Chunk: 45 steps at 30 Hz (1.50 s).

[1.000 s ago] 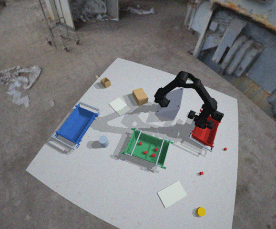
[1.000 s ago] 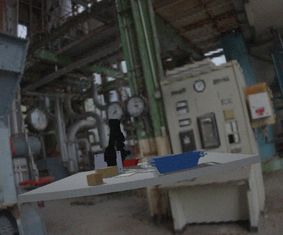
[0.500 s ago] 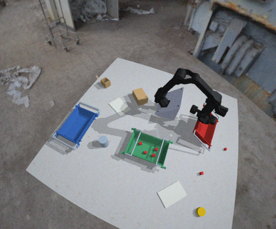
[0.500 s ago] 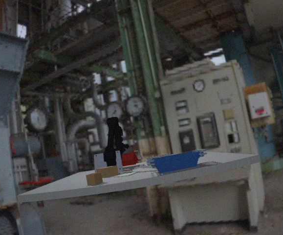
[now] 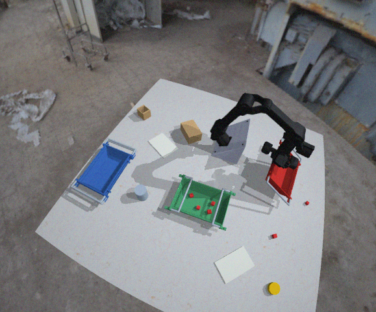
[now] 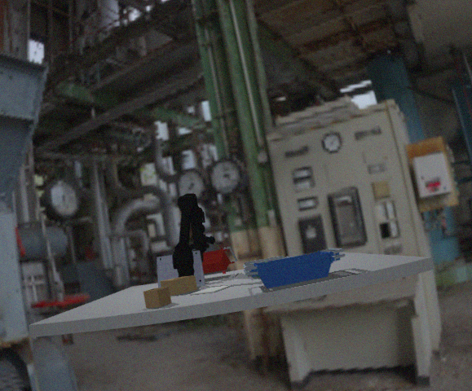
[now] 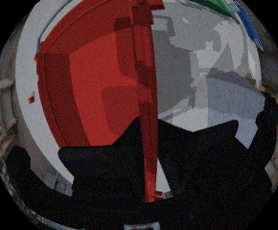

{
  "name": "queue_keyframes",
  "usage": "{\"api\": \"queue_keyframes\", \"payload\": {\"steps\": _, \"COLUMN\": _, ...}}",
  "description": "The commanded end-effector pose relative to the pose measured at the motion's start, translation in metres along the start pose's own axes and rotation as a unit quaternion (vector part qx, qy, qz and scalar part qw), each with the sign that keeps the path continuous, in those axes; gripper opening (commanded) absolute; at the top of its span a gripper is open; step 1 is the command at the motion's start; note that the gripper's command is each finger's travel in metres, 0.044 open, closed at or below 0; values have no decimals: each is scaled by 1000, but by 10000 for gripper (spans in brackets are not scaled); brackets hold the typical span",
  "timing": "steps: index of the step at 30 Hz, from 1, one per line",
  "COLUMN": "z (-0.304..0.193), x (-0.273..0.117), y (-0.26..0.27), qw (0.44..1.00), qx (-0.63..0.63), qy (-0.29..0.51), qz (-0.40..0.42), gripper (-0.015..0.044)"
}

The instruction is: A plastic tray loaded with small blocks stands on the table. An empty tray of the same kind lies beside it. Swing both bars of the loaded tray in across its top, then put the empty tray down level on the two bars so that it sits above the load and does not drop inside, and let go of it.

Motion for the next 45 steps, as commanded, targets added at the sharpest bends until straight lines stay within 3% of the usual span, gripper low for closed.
{"api": "queue_keyframes", "payload": {"steps": 1, "z": -2, "x": -19, "y": 13, "qw": 1000, "qx": 4, "qy": 4, "qz": 15, "gripper": 0}}
{"api": "queue_keyframes", "payload": {"steps": 27, "z": -4, "x": -90, "y": 46, "qw": 1000, "qx": 2, "qy": 6, "qz": 28, "gripper": 0}}
{"api": "queue_keyframes", "payload": {"steps": 45, "z": -4, "x": -92, "y": 46, "qw": 1000, "qx": 2, "qy": 6, "qz": 28, "gripper": 0}}
Point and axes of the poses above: the point midway between the two fingers, 35 mm back from their tips, its own x axis out along the fingers, its own y axis across the jaws, z = x × y, the point moved 1 cm from there along -x, back along the fingers, and after that the axes turned 8 degrees about x, right-handed, at the moved point
